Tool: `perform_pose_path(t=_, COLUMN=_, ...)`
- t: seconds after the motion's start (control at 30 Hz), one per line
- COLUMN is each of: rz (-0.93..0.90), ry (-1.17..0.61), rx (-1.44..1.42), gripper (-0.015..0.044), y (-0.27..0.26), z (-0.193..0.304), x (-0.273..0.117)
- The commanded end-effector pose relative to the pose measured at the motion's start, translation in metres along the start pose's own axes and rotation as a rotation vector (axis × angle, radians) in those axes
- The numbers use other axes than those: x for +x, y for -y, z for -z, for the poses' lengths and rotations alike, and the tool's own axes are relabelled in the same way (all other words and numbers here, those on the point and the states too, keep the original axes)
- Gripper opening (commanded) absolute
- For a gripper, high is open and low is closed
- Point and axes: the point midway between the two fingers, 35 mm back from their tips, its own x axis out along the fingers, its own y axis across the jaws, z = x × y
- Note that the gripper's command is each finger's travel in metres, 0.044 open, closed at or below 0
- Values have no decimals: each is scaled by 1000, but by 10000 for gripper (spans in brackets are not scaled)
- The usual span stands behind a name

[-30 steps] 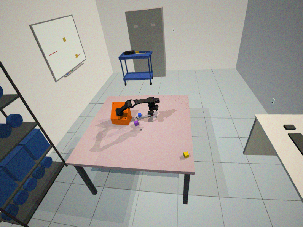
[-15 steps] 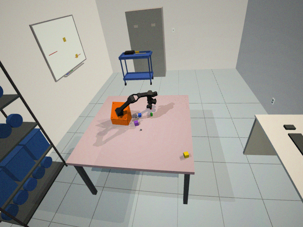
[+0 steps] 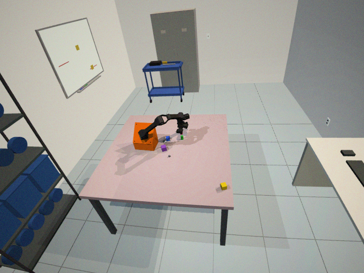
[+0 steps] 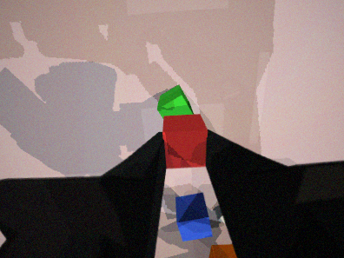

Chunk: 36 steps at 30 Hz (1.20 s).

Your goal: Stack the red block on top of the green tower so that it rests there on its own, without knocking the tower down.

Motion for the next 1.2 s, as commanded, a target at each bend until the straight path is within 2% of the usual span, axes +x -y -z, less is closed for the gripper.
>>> perform_pose_path(t=0.0, rz=2, ry=8, rx=-5, gripper=0, y=-1, z=0, x=7)
perform_pose_path(t=0.2, rz=3, ry=8, rx=-5, gripper=0, y=-1, z=0, x=32)
perform_pose_path(t=1.17, rz=3, ry=8, rx=-5, gripper=0, y=-1, z=-1, x=30)
